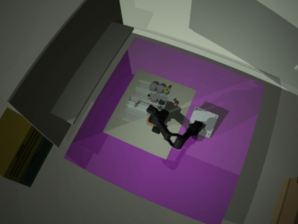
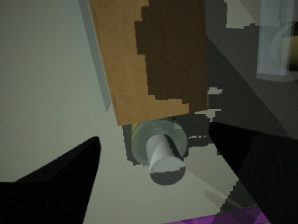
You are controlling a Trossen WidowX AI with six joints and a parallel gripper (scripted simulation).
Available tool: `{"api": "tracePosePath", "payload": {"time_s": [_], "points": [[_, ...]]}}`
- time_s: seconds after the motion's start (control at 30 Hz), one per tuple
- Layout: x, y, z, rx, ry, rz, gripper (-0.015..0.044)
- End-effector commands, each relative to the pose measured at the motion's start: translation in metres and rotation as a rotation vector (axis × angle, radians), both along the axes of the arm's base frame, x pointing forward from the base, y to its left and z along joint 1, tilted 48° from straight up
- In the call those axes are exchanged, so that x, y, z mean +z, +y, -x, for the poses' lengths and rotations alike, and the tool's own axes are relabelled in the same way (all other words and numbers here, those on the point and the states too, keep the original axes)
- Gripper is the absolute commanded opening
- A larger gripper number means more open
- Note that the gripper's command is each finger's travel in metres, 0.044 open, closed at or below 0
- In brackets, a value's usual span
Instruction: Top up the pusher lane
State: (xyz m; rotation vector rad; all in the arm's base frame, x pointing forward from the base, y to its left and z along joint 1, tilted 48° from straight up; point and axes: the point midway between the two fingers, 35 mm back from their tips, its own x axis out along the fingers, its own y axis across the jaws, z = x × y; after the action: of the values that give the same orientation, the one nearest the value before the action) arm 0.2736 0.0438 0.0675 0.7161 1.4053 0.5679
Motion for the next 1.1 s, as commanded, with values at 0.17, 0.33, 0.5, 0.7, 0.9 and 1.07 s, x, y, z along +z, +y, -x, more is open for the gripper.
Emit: {"api": "tracePosePath", "payload": {"time_s": [0.17, 0.33, 0.5, 0.7, 0.9, 1.07], "points": [[-0.002, 0.001, 0.001, -0.005, 0.006, -0.005, 0.0204], [-0.002, 0.001, 0.001, -0.005, 0.006, -0.005, 0.0131], [-0.001, 0.000, 0.001, -0.003, 0.008, -0.003, 0.0039], [0.007, -0.009, 0.001, 0.016, 0.027, 0.014, 0.0000], [0.004, -0.007, 0.015, 0.027, 0.097, 0.009, 0.0000], [0.003, -0.007, 0.025, 0.031, 0.144, 0.002, 0.0000]]}}
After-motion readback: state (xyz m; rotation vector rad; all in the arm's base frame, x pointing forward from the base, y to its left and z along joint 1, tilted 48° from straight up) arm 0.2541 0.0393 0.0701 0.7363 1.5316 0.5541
